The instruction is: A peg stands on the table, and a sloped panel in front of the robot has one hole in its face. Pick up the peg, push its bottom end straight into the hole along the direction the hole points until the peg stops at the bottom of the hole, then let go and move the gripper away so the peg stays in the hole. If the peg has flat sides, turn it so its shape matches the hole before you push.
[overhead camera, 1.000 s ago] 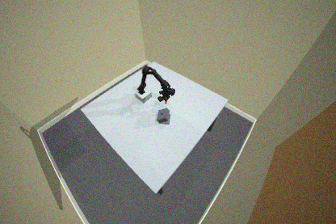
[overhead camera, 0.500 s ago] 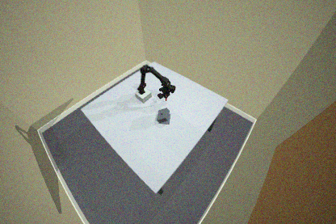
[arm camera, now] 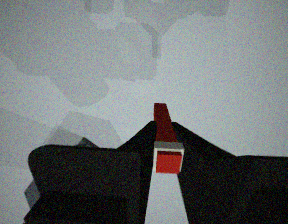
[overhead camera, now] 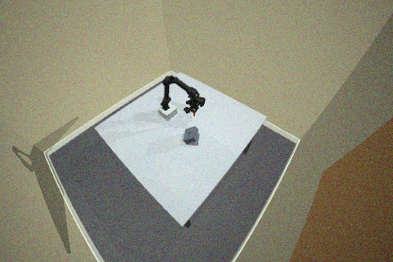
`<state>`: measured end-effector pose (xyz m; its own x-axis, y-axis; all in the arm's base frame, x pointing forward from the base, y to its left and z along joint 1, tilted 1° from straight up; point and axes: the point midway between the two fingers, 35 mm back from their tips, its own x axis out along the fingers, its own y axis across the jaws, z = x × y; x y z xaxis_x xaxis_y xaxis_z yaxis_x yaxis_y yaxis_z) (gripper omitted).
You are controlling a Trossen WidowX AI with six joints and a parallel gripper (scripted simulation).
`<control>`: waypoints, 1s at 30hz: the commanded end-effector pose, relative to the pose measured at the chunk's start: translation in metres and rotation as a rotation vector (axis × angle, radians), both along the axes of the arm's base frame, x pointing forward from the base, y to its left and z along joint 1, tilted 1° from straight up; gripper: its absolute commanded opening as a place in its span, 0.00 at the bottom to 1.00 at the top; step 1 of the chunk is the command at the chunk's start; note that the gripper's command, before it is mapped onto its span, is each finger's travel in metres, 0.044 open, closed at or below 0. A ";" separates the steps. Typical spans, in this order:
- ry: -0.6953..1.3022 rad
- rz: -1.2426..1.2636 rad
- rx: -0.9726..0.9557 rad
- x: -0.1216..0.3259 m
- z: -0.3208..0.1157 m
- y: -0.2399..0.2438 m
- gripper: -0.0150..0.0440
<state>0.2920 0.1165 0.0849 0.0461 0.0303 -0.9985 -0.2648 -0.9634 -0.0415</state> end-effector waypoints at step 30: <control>-0.011 -0.125 0.102 0.018 0.009 -0.034 0.25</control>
